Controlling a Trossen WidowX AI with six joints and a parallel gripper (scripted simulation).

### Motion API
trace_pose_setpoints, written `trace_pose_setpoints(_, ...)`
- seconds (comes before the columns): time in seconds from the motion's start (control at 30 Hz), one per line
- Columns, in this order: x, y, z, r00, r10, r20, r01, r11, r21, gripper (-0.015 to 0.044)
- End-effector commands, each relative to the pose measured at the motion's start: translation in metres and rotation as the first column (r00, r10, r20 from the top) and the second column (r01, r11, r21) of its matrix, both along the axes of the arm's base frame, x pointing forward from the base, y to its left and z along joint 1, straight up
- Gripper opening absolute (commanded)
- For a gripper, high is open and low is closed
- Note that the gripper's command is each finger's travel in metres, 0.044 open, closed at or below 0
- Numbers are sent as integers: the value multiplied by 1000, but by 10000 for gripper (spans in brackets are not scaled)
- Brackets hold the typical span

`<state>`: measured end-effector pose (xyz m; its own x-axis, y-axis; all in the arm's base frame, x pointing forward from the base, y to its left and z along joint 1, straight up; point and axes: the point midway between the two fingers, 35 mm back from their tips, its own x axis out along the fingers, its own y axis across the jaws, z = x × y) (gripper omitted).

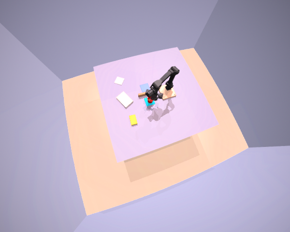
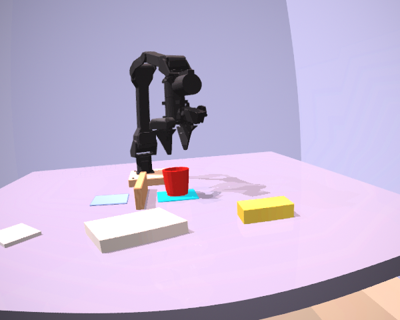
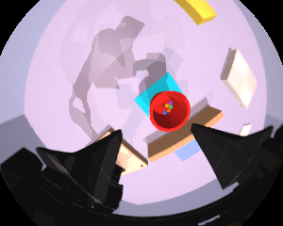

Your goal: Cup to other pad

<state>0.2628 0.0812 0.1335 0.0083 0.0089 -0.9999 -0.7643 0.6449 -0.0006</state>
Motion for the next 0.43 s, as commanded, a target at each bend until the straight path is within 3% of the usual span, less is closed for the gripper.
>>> trace_pose_setpoints(0.0, 1, 0, 19, 1000, -3, 14, 3, 1000, 4, 440)
trace_pose_setpoints(0.4, -3, -1, 38, 1000, -4, 16, 4, 1000, 4, 440)
